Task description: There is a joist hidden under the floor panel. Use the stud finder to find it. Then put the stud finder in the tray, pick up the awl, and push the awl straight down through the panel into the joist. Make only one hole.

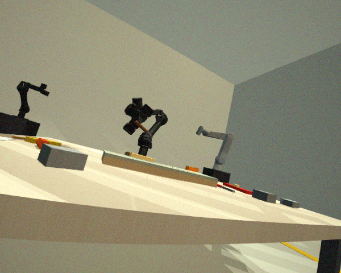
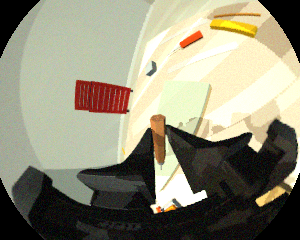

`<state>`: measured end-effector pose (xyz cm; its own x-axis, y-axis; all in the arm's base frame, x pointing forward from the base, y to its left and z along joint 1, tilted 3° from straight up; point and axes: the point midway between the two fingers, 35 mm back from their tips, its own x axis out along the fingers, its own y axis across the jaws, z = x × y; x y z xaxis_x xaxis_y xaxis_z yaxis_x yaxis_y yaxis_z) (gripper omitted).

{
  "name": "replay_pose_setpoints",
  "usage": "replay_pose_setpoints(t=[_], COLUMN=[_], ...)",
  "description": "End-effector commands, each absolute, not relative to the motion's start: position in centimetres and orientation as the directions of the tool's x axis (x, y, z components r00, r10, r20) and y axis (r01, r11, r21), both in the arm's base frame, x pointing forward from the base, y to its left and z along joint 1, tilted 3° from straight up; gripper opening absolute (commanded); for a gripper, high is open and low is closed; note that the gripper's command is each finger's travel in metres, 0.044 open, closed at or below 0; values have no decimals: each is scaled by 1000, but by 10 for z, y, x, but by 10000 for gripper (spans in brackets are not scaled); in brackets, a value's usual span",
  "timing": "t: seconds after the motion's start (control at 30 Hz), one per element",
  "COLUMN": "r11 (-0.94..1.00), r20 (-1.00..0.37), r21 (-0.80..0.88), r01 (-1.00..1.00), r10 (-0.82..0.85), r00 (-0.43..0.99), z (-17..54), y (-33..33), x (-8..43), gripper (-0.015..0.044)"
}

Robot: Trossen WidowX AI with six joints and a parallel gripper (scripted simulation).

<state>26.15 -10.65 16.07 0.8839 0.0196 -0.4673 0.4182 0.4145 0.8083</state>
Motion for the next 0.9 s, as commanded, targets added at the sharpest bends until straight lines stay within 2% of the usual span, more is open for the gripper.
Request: replay_pose_setpoints(t=[0.0,0.27,0.6,0.63,0.87], r11=[564,815,982,952,951], r20=[-404,-283,-145,-185,-180], r21=[763,568,172,304,285], r01=[317,118,-82,-29,-116], r10=[33,59,107,89,172], r00=[914,957,984,979,969], z=[169,185,205,200,197], y=[-105,-101,-92,-96,-83], x=[262,261,256,259,274], gripper=[0,0,0,0,0])
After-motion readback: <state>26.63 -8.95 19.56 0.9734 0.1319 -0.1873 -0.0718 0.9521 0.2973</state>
